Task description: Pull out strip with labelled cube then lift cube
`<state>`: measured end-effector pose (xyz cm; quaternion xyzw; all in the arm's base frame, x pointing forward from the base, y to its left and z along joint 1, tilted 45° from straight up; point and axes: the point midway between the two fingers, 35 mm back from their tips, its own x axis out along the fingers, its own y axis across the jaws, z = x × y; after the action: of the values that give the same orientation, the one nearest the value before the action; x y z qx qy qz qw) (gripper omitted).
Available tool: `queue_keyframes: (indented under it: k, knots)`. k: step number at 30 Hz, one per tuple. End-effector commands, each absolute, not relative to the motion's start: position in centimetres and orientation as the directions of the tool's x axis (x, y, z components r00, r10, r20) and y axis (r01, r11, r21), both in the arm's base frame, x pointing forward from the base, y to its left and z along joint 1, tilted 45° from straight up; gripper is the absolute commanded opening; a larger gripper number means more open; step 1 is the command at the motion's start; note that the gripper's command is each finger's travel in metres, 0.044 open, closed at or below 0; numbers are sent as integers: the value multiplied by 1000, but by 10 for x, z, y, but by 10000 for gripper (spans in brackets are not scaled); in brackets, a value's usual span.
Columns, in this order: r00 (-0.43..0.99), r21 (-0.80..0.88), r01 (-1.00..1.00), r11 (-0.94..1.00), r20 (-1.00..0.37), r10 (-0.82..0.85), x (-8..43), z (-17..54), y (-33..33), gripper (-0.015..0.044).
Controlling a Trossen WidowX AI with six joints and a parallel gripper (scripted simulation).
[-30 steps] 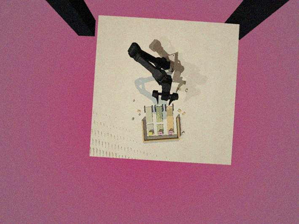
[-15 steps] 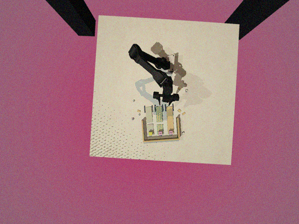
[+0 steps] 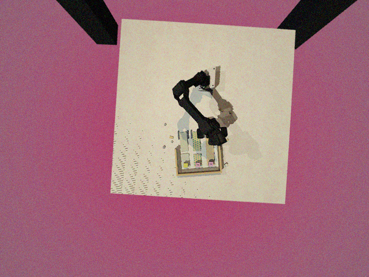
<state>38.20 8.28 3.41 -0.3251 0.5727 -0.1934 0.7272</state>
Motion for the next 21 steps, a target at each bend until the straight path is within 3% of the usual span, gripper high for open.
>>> queue_keyframes:
  k: [1, 4, 21]
  knots:
    - [81, -693, -92, 715, -721, -688, 383, 10, 73, 0]
    - [2, -696, -91, 712, -715, -699, 381, 2, 68, 0]
    - [3, -696, -91, 712, -715, -699, 383, -13, 54, 0]
